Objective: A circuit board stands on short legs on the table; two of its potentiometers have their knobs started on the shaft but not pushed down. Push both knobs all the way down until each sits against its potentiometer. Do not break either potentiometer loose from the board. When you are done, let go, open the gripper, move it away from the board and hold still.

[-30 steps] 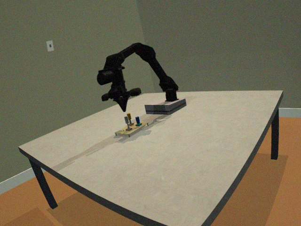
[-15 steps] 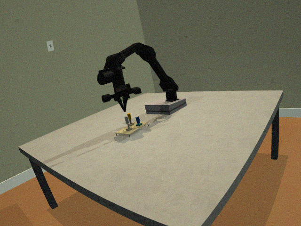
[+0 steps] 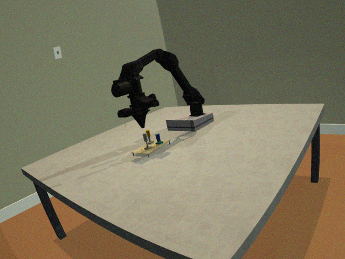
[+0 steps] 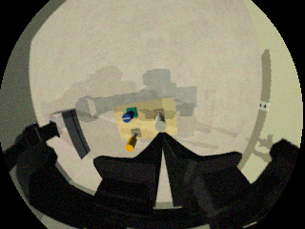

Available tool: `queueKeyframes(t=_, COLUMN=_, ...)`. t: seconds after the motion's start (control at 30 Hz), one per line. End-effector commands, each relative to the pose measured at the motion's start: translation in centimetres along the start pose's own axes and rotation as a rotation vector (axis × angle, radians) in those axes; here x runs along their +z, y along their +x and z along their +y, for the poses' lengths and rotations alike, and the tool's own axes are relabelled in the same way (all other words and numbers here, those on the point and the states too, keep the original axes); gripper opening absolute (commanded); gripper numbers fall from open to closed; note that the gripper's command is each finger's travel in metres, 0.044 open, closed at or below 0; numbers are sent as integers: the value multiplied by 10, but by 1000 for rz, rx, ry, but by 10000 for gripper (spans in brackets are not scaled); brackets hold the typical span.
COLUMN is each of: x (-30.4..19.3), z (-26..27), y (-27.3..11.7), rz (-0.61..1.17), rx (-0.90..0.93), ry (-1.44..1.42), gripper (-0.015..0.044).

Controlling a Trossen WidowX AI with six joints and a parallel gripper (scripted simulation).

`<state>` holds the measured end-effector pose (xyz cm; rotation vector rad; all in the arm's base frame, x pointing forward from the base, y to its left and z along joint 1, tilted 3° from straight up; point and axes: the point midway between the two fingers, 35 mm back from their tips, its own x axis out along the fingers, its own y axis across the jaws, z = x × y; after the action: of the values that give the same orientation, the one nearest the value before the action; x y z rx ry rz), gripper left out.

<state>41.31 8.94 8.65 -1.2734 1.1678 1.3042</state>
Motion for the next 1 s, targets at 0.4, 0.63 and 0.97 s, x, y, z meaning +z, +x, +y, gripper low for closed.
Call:
queueKeyframes(t=0.4, x=1, z=0, y=-1, rz=-4, rx=1, ry=-579, gripper=0)
queueKeyframes(t=0.63, x=1, z=0, y=-1, rz=-4, rx=0, ry=-821, gripper=0)
queueKeyframes(t=0.97, x=1, z=0, y=-1, rz=-4, rx=0, ry=-1168, gripper=0)
